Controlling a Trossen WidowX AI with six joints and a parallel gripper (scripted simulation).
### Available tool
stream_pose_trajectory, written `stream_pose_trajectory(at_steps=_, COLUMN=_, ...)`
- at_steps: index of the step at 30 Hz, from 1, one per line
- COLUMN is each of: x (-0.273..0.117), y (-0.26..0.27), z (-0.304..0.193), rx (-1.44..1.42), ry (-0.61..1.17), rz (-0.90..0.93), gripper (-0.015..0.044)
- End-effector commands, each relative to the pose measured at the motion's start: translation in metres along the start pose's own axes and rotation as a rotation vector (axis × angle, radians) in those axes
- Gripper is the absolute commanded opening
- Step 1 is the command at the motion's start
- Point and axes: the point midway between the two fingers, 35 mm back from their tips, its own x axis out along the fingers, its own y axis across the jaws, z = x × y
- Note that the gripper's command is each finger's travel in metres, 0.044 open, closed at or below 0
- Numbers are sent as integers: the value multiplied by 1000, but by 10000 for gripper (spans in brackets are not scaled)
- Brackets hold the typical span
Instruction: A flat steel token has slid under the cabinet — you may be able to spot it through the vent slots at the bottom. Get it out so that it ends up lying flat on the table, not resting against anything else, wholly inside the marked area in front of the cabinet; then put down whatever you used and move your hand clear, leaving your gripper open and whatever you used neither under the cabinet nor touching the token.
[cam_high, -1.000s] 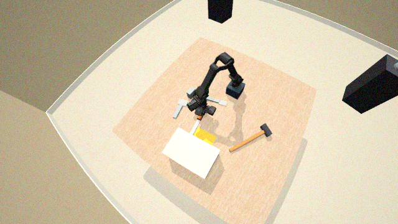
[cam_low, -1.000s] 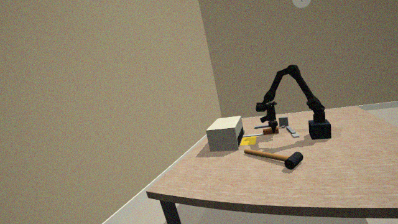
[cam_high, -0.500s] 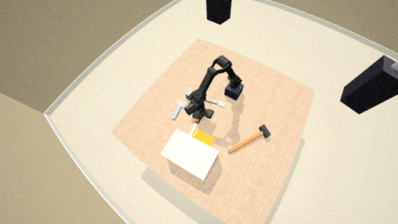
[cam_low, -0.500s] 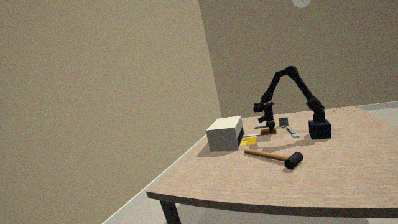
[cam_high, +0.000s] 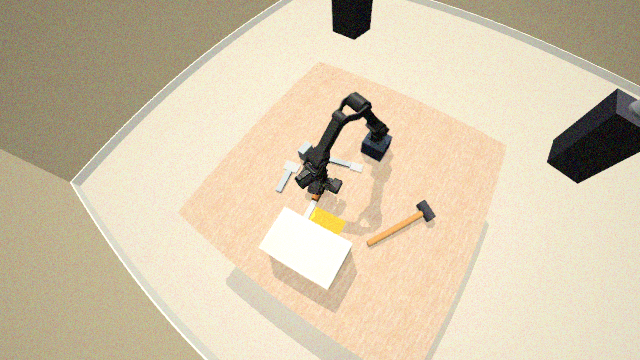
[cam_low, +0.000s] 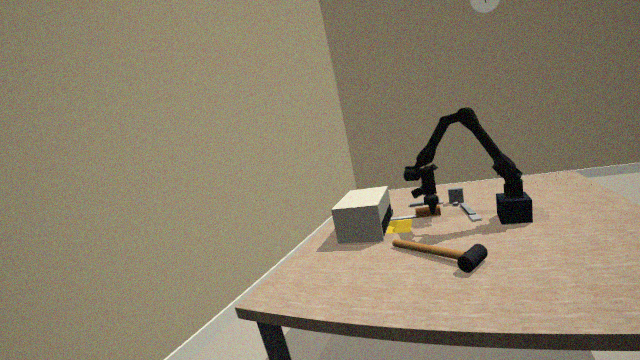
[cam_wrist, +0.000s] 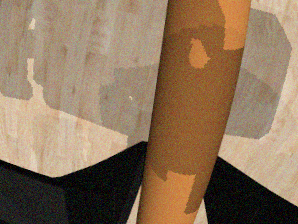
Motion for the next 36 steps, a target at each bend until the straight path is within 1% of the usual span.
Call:
stream_pose_trajectory(at_steps=1, x=0, y=0, z=7, rx=2, ry=-3, rz=-2, gripper=0)
stream_pose_trajectory(at_steps=36, x=-1, y=1, z=42, rx=2, ry=-5, rz=-2, gripper=0)
